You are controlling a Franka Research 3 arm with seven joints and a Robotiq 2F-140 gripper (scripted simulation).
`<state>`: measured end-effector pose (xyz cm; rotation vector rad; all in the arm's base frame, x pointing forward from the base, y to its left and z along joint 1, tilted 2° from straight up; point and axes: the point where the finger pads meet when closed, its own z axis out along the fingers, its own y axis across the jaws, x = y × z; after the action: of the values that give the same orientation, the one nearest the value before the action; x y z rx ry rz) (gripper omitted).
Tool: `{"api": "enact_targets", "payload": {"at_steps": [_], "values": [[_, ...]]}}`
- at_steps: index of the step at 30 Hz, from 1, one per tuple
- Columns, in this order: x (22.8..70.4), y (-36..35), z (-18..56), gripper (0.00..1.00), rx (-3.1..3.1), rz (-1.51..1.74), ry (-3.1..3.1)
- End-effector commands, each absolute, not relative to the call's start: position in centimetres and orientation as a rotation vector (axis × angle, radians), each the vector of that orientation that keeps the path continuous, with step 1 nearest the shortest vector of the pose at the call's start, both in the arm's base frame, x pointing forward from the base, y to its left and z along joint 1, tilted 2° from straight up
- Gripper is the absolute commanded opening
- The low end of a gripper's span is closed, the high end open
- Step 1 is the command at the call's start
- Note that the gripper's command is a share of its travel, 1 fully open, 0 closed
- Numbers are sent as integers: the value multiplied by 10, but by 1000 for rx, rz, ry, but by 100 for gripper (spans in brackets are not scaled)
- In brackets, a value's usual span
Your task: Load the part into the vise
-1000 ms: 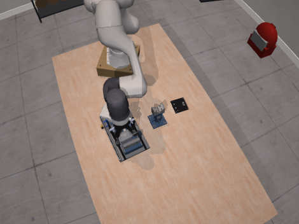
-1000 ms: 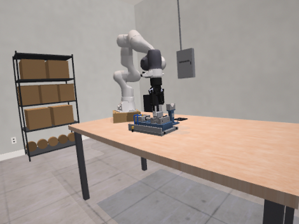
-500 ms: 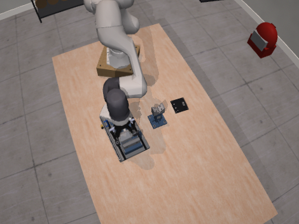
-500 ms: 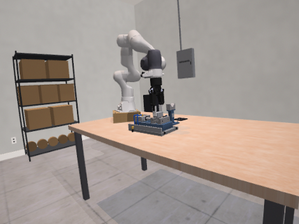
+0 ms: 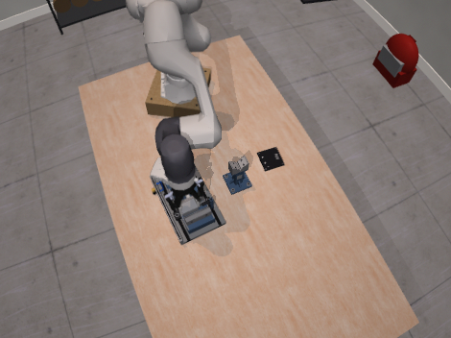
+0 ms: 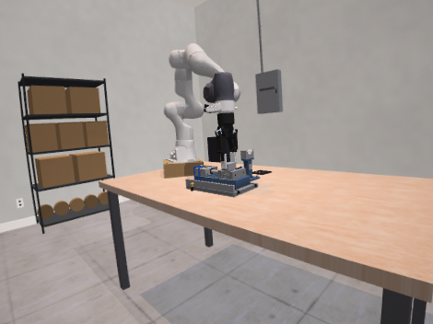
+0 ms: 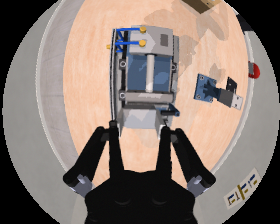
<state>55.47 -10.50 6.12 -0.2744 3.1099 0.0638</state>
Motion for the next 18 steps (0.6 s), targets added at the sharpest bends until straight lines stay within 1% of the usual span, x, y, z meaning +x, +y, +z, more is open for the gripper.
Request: {"api": "enact_targets", "payload": {"at_steps": [1, 18], "values": [[555, -107, 61, 0, -267, 58, 3108], [555, -107, 55, 0, -267, 58, 3108]]}}
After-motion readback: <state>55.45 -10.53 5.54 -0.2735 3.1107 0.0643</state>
